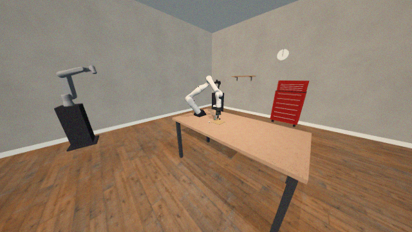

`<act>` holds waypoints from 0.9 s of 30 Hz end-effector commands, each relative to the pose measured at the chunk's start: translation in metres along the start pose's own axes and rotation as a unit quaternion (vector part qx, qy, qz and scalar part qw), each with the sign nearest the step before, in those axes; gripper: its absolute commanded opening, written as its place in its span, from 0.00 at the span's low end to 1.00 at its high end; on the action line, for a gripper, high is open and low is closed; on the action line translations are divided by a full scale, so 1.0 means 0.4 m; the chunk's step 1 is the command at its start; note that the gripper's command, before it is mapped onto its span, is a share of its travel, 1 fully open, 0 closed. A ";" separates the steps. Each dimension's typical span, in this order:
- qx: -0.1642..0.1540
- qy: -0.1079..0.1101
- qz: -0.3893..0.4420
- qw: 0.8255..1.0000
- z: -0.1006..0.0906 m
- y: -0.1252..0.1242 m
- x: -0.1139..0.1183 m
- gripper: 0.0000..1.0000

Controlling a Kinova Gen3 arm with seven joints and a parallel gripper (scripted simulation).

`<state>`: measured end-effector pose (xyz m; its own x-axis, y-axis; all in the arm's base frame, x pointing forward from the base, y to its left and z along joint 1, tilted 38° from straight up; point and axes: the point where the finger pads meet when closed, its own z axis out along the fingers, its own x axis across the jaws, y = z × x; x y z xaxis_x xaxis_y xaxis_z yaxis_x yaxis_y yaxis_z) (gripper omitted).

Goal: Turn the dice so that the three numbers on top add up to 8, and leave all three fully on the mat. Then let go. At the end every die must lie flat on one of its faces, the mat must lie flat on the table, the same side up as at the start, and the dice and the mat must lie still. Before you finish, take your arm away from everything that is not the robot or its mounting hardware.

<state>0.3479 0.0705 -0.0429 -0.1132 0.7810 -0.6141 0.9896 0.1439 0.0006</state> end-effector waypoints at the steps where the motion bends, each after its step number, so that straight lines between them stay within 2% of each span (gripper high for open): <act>1: 0.001 0.001 0.002 1.000 -0.003 -0.003 0.009 1.00; 7: 0.001 0.001 0.002 1.000 -0.003 0.011 0.025 1.00; 15: 0.001 0.001 0.002 1.000 -0.003 0.079 0.104 1.00; 21: 0.001 0.001 0.002 1.000 -0.003 0.108 0.137 1.00; 27: 0.001 0.001 0.002 1.000 -0.003 0.120 0.151 1.00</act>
<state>0.3871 0.1273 -0.0787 -0.1176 0.7875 -0.6050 0.9887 0.1497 0.0027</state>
